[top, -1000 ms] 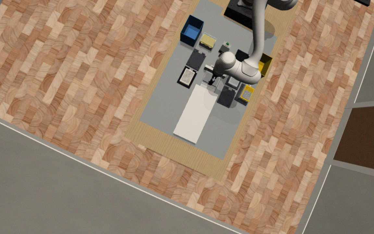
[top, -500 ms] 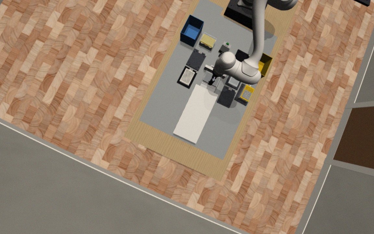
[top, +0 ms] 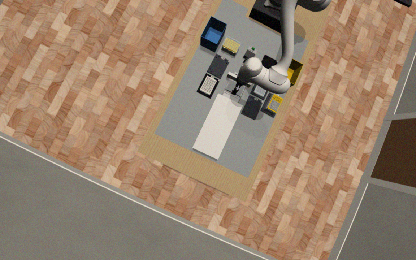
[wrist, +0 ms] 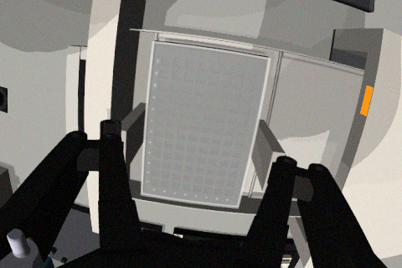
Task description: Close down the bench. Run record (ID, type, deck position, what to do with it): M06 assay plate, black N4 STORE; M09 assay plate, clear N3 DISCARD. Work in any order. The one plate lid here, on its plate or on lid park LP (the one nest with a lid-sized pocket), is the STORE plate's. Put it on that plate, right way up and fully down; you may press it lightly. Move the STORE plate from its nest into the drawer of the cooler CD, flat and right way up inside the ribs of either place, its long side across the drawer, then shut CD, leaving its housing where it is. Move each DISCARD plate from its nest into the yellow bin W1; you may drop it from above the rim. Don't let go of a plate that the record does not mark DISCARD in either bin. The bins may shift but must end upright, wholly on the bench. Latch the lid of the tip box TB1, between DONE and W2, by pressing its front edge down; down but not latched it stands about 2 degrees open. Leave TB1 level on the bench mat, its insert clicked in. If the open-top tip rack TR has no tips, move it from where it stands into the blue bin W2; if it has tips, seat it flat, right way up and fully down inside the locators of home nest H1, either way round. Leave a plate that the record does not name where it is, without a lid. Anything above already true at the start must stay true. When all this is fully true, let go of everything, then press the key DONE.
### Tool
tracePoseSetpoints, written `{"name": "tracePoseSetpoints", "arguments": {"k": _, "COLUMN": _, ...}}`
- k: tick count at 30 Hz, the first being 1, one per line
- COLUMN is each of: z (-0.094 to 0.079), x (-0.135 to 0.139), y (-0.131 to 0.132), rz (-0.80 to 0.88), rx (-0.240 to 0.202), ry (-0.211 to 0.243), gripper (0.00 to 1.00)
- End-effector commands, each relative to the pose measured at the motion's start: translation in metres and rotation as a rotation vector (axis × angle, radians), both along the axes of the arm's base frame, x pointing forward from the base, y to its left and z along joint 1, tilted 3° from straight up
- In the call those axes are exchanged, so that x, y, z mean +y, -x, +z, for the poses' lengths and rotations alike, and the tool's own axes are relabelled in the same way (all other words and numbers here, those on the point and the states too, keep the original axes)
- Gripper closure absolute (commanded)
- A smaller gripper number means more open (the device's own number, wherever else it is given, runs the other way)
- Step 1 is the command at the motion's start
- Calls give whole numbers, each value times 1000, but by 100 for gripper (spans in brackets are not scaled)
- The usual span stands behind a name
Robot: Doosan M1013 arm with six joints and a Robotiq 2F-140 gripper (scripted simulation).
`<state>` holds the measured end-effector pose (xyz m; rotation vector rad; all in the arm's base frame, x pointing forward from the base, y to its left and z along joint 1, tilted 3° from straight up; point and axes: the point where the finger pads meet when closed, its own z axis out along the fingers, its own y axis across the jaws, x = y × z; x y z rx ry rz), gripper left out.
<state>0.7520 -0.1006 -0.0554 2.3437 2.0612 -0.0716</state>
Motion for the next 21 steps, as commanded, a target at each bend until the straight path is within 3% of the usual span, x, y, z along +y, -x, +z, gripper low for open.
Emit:
{"name": "tracePoseSetpoints", "arguments": {"k": 1, "z": 0, "x": 0, "y": 0, "rz": 0, "rx": 0, "ry": 0, "gripper": 100}}
{"name": "tracePoseSetpoints", "arguments": {"k": 21, "z": -5, "x": 0, "y": 0, "rz": 0, "rx": 0, "ry": 0, "gripper": 100}}
